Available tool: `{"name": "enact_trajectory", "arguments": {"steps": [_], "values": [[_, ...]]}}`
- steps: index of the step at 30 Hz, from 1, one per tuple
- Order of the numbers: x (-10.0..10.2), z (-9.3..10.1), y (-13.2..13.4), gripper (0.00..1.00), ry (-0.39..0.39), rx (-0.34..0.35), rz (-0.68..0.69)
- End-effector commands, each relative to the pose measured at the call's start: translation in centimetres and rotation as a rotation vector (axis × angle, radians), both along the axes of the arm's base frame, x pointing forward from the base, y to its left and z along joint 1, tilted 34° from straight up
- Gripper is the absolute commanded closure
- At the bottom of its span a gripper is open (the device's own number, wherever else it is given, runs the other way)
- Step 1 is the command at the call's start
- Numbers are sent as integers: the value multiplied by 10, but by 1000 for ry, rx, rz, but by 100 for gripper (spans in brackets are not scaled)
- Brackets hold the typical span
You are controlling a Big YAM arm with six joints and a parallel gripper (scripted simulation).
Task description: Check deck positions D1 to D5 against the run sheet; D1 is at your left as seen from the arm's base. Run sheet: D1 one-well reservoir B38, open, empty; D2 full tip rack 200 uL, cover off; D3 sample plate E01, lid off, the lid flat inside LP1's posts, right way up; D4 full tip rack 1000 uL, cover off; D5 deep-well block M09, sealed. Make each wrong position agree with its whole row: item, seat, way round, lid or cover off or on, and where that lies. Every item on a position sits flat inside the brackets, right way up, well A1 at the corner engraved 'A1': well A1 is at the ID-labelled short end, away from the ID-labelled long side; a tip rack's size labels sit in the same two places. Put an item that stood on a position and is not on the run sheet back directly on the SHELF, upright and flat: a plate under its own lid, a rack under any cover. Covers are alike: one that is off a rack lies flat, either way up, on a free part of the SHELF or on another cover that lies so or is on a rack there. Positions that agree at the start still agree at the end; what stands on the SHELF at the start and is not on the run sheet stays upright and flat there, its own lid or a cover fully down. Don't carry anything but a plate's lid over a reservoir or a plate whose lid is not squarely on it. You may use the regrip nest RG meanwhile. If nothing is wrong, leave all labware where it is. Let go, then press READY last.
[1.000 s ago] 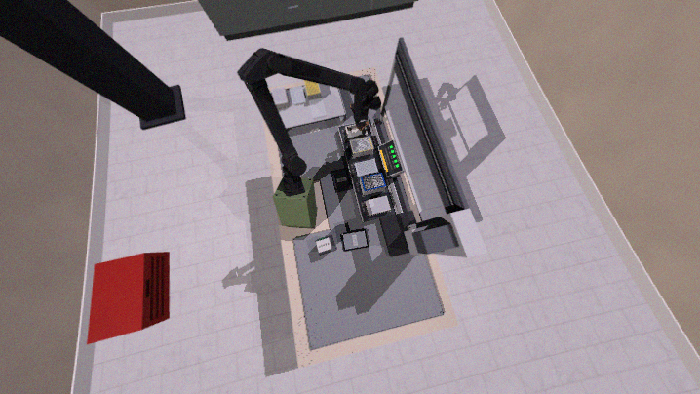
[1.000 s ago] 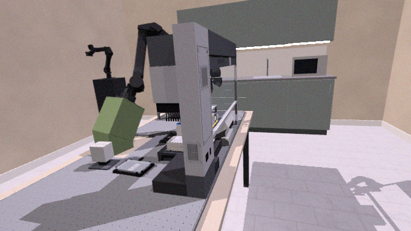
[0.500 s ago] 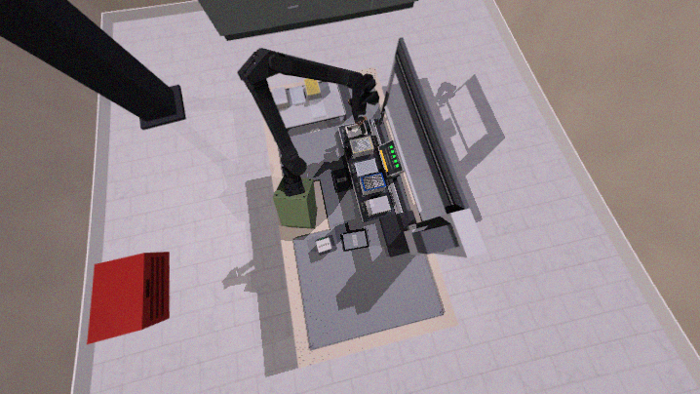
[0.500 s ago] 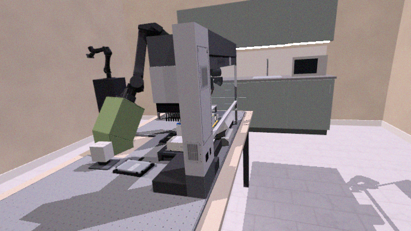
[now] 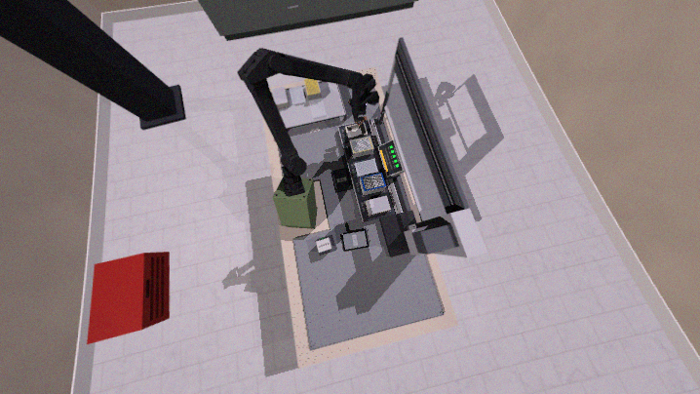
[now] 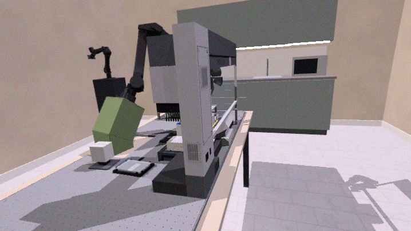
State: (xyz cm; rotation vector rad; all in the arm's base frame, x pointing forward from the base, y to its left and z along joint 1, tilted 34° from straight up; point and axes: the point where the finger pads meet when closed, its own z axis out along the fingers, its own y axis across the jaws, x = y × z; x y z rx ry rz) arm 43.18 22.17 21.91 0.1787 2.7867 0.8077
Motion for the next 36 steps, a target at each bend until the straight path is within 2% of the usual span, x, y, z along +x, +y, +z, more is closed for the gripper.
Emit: {"name": "enact_trajectory", "arguments": {"steps": [1,8,9,10,14,28,31,32,33,34,36], "values": [[6,14,-2,0,-18,8,-19],[6,14,-2,0,-18,8,-19],[7,16,-11,0,-3,6,-44],[9,39,-11,0,-42,20,-43],[7,45,-14,0,-50,18,-29],[-7,84,-38,0,-57,14,-23],[-9,85,-40,0,-54,13,-23],[-20,65,-44,0,-9,1,-23],[-14,84,-44,0,-42,10,-23],[-11,95,-45,0,-58,14,-23],[-14,101,-48,0,-58,13,-23]]}}
